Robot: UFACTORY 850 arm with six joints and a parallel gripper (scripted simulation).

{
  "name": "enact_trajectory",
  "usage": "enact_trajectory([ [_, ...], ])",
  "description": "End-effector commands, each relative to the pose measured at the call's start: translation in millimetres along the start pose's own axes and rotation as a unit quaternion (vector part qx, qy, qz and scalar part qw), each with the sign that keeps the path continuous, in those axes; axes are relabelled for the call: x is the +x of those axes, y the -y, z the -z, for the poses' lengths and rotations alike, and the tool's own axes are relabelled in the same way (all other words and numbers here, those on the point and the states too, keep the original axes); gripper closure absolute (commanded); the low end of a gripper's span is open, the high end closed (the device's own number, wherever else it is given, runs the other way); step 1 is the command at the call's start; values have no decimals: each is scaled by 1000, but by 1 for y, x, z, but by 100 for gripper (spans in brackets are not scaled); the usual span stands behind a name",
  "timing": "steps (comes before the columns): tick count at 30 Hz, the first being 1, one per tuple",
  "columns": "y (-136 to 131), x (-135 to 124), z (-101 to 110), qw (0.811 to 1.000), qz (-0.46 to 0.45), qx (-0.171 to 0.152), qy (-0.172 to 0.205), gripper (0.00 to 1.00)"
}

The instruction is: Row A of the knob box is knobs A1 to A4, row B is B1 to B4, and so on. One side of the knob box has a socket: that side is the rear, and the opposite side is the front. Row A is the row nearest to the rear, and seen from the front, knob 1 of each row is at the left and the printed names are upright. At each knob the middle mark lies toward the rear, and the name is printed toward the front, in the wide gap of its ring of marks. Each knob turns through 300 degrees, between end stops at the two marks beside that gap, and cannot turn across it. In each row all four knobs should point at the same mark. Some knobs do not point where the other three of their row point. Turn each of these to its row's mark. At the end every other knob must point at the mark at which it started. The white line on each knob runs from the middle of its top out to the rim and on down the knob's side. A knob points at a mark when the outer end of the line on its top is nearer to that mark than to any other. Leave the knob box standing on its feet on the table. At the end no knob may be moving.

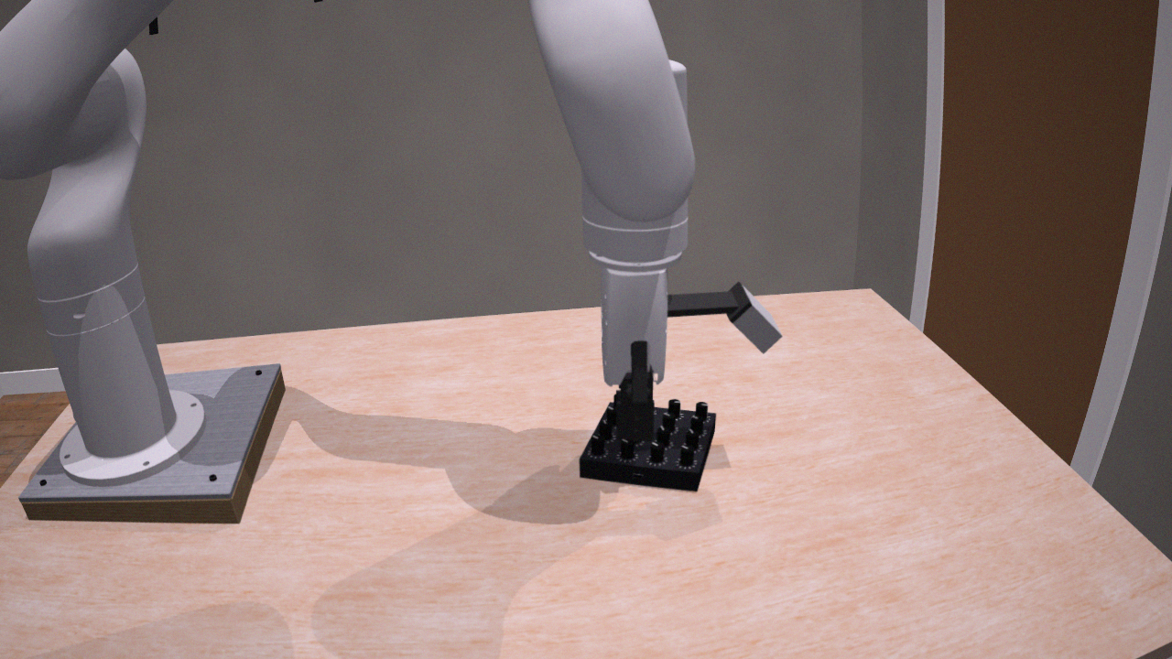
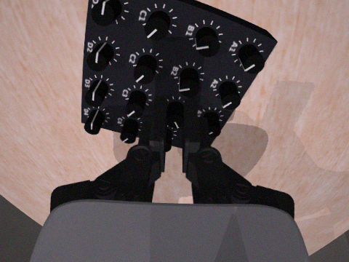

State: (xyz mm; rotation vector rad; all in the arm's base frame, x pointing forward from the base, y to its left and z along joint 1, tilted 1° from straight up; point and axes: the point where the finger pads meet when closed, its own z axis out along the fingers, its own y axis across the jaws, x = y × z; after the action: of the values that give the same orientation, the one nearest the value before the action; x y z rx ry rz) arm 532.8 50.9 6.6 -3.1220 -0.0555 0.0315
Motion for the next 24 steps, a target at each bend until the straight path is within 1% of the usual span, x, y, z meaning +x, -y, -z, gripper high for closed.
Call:
enact_trajectory([
  [1,0,1,1,999,-34,-10,0,92],
  [13,0,1,1,993,-121,-10,-1,92],
  [24,0,1,1,988,-154,-10,-2,92],
])
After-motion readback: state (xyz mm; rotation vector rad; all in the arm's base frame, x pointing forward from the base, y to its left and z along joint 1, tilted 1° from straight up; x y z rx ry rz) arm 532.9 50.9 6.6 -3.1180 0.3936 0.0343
